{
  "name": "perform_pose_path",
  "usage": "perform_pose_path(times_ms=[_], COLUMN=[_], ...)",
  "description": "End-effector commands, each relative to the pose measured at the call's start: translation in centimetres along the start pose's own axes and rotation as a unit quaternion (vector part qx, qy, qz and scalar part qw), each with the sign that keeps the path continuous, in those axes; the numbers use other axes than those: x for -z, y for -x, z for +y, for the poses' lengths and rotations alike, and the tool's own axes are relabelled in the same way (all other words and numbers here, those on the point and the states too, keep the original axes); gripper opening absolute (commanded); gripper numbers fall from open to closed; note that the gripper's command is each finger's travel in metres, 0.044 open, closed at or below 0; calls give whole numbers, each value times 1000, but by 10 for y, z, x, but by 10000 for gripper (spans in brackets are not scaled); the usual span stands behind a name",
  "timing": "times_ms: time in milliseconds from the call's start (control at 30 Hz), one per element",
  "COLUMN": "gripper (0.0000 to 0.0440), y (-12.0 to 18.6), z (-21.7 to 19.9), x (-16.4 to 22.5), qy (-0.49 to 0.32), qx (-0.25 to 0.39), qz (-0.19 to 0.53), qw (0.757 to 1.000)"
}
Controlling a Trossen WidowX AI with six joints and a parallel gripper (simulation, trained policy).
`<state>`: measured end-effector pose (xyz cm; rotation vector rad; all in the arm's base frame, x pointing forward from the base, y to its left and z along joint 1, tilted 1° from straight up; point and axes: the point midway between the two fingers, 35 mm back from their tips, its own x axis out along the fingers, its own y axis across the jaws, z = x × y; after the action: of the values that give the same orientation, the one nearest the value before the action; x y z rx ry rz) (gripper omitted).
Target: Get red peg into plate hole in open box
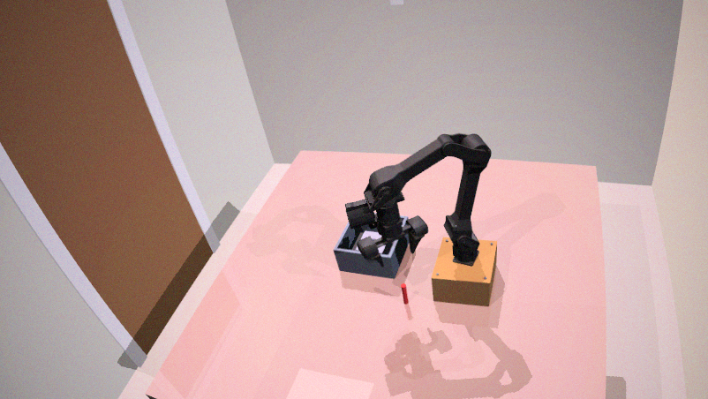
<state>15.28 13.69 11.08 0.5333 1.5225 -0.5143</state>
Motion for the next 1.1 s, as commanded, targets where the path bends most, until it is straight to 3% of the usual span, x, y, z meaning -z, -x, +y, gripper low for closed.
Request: perform_pose_path(times_ms=[0, 433, 1067], gripper=[440, 440, 440], y=[-12, -48, -104], z=[-5, -7, 2], x=[1, 5, 4], qy=[-3, -6, -11], qx=[36, 102, 112], qz=[3, 8, 0], qw=[999, 995, 994])
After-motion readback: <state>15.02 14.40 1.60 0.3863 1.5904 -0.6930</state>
